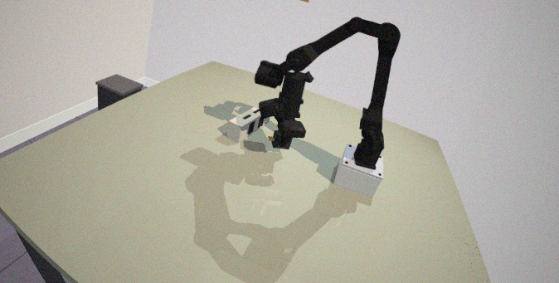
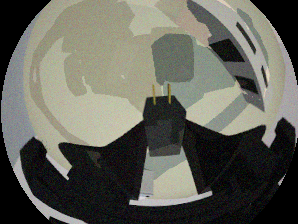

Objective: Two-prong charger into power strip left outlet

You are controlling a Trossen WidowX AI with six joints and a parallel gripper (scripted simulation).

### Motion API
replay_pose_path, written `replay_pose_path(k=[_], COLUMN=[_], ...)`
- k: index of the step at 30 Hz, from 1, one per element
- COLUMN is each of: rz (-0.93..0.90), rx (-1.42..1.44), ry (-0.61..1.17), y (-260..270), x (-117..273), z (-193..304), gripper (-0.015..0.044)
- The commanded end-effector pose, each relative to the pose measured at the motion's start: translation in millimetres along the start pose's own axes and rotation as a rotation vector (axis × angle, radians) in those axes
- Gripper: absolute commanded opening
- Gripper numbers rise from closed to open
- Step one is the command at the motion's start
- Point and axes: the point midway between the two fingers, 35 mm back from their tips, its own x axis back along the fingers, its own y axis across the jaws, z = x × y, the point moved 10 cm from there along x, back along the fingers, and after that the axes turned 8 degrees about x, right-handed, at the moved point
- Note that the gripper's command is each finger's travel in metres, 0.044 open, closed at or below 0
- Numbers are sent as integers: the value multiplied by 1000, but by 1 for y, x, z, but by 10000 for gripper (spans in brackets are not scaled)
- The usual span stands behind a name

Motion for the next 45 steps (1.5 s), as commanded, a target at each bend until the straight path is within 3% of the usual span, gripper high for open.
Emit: replay_pose_path(k=[1,27,45], rz=[-7,-35,-35], rx=[-83,-559,-580], ry=[-4,3,2], y=[-4,-27,-40], x=[-2,-17,-15], z=[0,6,-5], gripper=[0,0,0])
